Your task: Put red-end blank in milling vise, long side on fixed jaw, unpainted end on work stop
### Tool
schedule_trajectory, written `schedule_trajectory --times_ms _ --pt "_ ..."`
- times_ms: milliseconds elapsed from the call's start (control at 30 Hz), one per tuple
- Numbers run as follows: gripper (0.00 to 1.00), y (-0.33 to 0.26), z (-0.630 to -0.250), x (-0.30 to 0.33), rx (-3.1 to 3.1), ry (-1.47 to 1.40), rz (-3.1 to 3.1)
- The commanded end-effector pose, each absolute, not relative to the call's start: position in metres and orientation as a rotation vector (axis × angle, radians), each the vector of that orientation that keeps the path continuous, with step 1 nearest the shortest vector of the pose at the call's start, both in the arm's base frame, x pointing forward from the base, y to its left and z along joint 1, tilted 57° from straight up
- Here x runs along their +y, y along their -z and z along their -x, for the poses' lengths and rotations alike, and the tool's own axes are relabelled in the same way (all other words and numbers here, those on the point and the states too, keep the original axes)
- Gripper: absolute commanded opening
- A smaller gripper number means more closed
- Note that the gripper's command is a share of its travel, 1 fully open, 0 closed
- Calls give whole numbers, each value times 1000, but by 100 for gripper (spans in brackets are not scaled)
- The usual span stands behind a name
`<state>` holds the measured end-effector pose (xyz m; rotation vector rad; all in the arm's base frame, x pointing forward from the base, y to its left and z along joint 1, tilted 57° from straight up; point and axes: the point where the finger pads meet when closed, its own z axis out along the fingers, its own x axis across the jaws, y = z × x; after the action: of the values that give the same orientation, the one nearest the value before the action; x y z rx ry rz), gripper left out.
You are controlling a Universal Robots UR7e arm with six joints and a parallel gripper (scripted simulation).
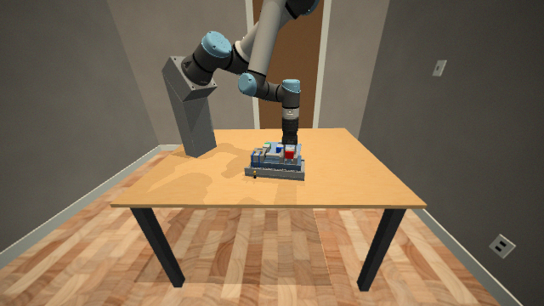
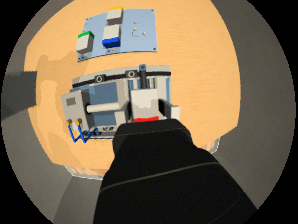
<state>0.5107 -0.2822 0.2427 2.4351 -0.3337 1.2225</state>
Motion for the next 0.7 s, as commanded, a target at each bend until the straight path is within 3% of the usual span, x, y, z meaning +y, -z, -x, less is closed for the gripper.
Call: schedule_trajectory --times_ms 0,667 --pt "100 -243 -511 -282 -333 -1224 -2434" --pt "100 -245 -509 -281 -333 -1223 -2434"
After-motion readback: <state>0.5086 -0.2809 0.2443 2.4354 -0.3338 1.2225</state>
